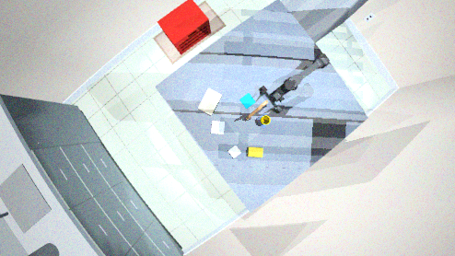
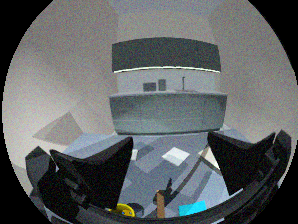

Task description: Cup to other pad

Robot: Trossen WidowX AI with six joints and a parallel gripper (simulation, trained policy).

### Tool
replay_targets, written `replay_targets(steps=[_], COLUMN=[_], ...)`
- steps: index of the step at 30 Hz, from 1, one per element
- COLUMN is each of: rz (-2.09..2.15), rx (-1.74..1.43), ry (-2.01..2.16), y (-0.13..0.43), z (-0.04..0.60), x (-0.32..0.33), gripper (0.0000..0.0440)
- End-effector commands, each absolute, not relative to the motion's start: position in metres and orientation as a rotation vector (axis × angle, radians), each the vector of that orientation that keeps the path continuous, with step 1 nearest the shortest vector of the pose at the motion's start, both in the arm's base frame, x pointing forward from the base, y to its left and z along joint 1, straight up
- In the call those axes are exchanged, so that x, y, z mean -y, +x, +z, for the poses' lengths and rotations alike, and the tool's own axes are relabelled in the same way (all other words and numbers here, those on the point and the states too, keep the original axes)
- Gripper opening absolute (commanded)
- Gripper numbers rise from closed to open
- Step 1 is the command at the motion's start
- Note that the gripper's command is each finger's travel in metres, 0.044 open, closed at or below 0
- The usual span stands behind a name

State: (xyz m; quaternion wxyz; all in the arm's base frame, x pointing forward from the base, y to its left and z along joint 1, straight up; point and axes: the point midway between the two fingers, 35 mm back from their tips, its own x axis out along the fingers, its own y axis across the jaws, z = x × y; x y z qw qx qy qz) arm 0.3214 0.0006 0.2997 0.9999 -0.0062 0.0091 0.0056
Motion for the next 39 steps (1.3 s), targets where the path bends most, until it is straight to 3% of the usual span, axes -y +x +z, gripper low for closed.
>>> replay_targets(steps=[1,12,14,22,39], rz=[0.016,0.052,0.056,0.086,0.129], rx=[-0.015,-0.051,-0.069,-0.131,-0.307], ry=[-0.013,0.001,0.011,0.071,0.231], y=[0.321,0.323,0.325,0.331,0.342], z=[0.302,0.312,0.311,0.315,0.318], x=[-0.002,-0.013,-0.015,-0.026,-0.051], gripper=[0.0374,0.0087,0.0053,0.0128,0.0121])
